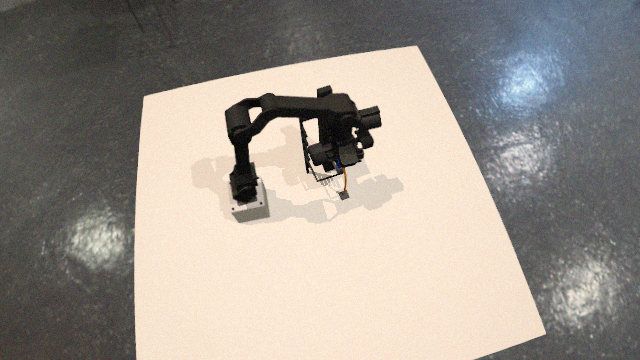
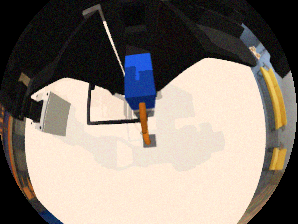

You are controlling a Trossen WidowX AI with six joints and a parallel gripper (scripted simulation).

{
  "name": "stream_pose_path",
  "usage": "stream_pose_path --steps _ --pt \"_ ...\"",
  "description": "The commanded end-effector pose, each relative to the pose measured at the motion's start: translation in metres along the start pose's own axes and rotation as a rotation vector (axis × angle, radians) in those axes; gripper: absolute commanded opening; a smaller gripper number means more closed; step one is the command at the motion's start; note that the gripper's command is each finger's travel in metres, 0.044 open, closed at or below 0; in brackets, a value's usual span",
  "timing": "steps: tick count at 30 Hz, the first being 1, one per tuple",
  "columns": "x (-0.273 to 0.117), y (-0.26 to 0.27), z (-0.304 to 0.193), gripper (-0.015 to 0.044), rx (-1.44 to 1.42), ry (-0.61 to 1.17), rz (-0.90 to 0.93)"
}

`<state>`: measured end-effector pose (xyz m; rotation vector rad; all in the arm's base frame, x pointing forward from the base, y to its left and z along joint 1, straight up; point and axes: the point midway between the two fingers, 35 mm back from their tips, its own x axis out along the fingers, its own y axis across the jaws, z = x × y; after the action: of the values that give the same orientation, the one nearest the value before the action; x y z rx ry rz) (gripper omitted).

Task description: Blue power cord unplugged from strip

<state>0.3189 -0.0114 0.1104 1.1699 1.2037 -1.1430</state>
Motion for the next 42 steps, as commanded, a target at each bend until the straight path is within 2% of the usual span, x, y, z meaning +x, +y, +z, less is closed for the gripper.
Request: stream_pose_path --steps 1,5,42 --pt "0.0 0.001 0.0 0.0041 -0.002 0.0 0.004" --pt "0.0 0.001 0.0 0.0 -0.002 0.0 0.004" --pt "-0.002 -0.002 0.057 0.0 0.002 -0.003 -0.002"
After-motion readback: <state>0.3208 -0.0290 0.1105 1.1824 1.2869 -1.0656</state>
